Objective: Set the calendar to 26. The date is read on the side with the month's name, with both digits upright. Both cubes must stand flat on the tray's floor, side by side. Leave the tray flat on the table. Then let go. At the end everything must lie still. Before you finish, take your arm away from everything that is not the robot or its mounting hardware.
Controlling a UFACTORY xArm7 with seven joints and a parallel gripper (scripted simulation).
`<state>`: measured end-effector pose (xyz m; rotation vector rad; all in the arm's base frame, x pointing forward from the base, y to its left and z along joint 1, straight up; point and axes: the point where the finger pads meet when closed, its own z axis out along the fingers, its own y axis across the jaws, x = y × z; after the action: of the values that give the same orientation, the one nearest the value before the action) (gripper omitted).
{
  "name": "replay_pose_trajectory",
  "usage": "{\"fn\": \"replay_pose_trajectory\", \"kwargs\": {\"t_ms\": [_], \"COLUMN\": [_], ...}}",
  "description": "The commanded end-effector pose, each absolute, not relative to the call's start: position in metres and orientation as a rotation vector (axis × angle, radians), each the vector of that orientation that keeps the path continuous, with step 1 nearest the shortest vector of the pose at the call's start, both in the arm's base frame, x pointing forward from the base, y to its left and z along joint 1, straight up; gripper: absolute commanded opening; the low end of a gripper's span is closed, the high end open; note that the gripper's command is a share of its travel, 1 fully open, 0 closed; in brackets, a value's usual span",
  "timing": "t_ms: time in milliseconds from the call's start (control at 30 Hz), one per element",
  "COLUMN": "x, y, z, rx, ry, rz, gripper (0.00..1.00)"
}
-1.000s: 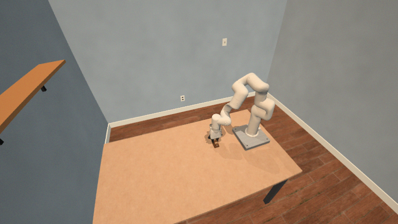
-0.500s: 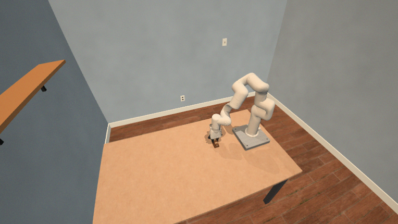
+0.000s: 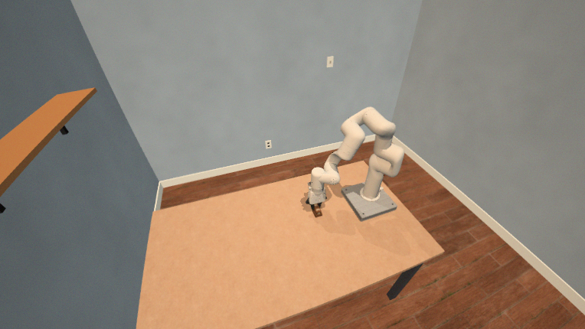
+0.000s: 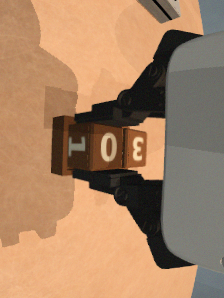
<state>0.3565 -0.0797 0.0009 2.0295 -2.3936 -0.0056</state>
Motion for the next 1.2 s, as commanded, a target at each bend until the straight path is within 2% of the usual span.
{"fn": "replay_pose_trajectory", "kwargs": {"t_ms": [0, 400, 433, 500, 533, 600, 633, 767, 800, 867, 900, 1167], "x": [0.3579, 0.3579, 0.3579, 0.3579, 0.3579, 0.3579, 0.3579, 0.3579, 0.3579, 0.3579, 0.3579, 0.3579], "y": [-0.0799, -0.0799, -0.0799, -0.0799, -0.0799, -0.0799, -0.0799, -0.0799, -0.0799, -0.0799, -0.0799, -0.0799], "z": [0.0018, 0.0018, 0.0018, 0.0018, 0.0018, 0.0018, 0.0018, 0.0018, 0.0018, 0.0018, 0.0018, 0.0018], "rx": [2.031, 2.031, 2.031, 2.031, 2.031, 2.031, 2.031, 2.031, 2.031, 2.031, 2.031, 2.031], "ry": [-2.396, -2.396, -2.396, -2.396, -2.396, -2.396, -2.396, -2.396, -2.396, -2.396, -2.396, -2.396], "rz": [-0.002, -0.002, -0.002, -0.002, -0.002, -0.002, -0.002, -0.002, -0.002, -0.002, -0.002, -0.002], "gripper": [0.29, 0.29, 0.33, 0.33, 0.37, 0.37, 0.41, 0.41, 0.45, 0.45, 0.49, 0.49]}}
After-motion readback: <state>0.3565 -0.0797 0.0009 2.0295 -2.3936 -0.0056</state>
